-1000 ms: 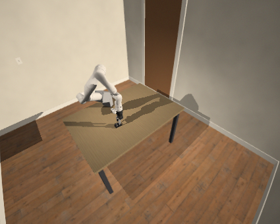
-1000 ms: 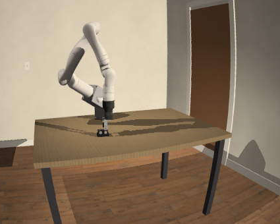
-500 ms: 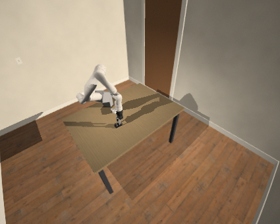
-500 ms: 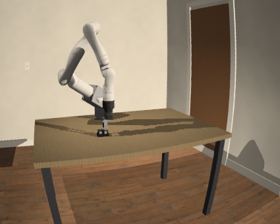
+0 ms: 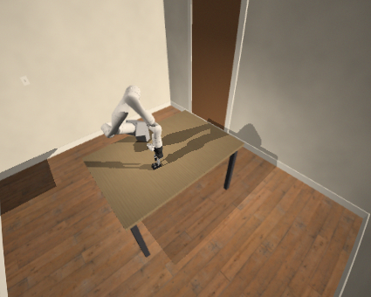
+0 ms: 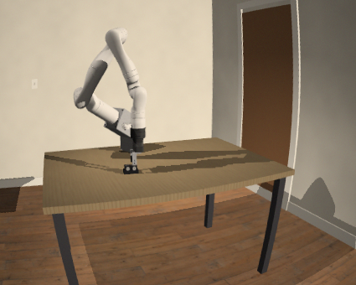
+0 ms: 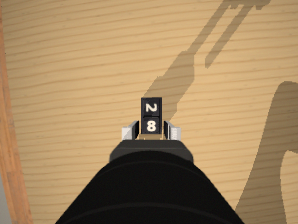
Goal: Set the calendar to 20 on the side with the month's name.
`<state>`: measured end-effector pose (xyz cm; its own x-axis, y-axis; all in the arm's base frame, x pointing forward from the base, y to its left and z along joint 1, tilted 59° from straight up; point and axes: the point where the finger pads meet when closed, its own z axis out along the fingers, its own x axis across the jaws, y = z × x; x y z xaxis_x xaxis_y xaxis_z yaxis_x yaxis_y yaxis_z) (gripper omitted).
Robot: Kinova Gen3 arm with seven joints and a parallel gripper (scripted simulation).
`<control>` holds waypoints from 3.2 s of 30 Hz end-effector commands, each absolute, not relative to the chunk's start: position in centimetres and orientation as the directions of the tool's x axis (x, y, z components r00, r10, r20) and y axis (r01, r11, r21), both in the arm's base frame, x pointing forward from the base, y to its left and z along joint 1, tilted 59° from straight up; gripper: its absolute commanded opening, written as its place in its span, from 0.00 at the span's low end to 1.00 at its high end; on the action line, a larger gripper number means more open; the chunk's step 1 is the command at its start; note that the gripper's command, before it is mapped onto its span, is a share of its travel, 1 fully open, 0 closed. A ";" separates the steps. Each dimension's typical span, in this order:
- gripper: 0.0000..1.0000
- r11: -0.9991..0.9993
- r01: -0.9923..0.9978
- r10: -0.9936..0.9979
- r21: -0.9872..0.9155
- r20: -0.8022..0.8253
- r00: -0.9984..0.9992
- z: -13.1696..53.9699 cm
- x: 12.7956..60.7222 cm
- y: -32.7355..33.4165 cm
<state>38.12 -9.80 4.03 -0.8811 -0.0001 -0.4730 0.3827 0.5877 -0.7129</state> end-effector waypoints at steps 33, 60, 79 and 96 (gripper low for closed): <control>0.87 0.589 0.382 -0.001 -0.712 -0.473 -0.881 2.6 38.9 -12.0; 0.87 0.589 0.382 -0.001 -0.712 -0.473 -0.881 2.6 38.9 -12.0; 0.57 0.589 0.382 -0.001 -0.712 -0.473 -0.881 2.6 38.9 -12.0; 0.57 0.589 0.382 -0.001 -0.712 -0.473 -0.881 2.6 38.9 -12.0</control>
